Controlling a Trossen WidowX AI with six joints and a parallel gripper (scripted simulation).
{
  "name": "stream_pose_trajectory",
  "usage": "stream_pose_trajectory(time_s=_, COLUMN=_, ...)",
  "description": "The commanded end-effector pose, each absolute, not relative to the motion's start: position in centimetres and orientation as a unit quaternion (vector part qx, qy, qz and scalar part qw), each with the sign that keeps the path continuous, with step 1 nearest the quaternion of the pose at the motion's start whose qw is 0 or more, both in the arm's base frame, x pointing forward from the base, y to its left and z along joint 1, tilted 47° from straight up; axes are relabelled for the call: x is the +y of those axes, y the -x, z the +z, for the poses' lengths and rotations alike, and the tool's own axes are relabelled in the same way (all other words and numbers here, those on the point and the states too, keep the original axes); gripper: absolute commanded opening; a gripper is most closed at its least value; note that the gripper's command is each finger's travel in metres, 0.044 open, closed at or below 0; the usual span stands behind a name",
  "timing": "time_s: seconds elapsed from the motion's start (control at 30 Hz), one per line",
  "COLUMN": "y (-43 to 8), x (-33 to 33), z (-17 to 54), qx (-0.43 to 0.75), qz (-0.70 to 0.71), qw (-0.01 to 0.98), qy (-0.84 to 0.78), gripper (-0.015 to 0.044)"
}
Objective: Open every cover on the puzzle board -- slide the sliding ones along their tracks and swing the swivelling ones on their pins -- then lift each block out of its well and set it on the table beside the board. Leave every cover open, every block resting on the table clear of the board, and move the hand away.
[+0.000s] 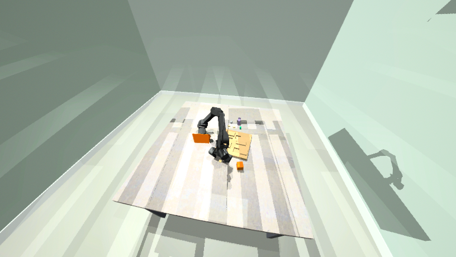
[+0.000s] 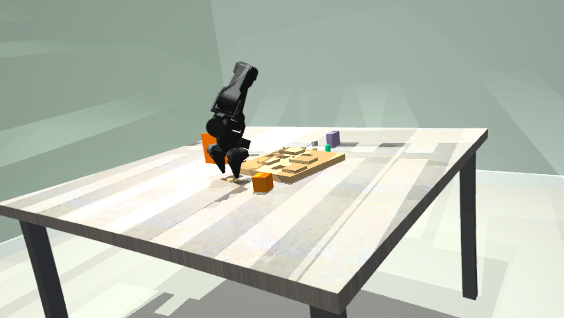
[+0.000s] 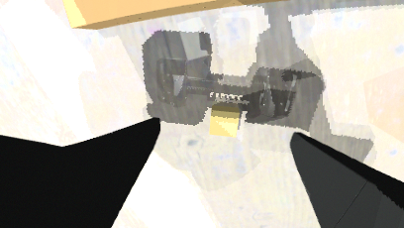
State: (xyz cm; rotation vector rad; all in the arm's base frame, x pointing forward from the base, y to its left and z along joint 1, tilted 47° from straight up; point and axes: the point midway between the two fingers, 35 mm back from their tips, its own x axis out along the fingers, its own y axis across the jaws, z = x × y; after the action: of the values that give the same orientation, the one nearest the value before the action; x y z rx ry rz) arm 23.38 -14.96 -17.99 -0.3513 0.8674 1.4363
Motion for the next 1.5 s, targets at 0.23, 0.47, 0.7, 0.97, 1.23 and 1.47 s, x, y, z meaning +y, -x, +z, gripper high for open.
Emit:
stream_pose_trajectory(time_s=0.23, y=-23.8, x=-17.7, z=-15.6, qx=0.384, qz=0.630, qw=0.656, qy=0.160, gripper=0.0440)
stream_pose_trajectory(time_s=0.47, y=-23.8, x=-19.2, z=-13.9, qx=0.384, qz=0.630, qw=0.656, qy=0.159, gripper=0.0440)
stream_pose_trajectory(time_s=0.7, y=-24.6, x=-18.8, z=-13.0, qx=0.394, qz=0.624, qw=0.657, qy=0.153, gripper=0.0309)
stream_pose_trajectory(time_s=0.97, y=-27.5, x=-16.8, z=-10.5, qx=0.428, qz=0.600, qw=0.664, qy=0.127, gripper=0.0099)
stream_pose_trajectory(time_s=1.23, y=-30.1, x=-14.5, z=-7.9, qx=0.460, qz=0.574, qw=0.670, qy=0.096, gripper=0.0000)
stream_pose_trajectory(time_s=1.47, y=-32.1, x=-12.1, z=-5.6, qx=0.484, qz=0.552, qw=0.675, qy=0.067, gripper=0.0000)
